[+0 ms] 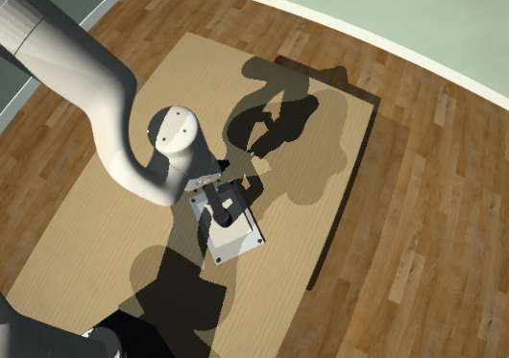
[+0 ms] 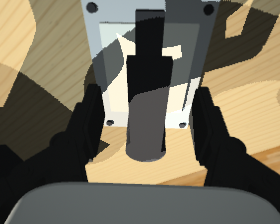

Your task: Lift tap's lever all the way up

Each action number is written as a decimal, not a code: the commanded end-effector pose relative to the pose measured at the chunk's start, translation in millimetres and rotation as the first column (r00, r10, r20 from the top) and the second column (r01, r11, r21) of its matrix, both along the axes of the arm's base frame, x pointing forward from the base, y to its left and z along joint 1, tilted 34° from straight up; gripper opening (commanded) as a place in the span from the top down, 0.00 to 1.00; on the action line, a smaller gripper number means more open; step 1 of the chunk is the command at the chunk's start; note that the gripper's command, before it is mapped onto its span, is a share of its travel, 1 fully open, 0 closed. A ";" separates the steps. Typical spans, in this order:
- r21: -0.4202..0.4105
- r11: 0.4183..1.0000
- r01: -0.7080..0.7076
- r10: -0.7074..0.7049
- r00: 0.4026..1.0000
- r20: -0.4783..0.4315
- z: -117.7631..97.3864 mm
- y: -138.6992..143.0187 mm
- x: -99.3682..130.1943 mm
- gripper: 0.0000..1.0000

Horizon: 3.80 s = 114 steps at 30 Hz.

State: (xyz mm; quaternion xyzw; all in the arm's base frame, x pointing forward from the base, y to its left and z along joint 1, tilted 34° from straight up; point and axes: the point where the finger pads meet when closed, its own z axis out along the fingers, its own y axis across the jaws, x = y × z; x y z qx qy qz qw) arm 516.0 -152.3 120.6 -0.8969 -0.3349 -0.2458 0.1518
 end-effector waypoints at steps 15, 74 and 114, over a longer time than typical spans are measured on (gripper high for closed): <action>-0.001 1.000 0.001 -0.001 1.000 0.001 -1.6 0.5 1.4 0.29; -0.001 1.000 0.001 0.000 1.000 0.001 -8.6 4.0 5.0 0.29; -0.001 1.000 0.001 0.000 1.000 0.001 -31.7 16.1 14.4 0.29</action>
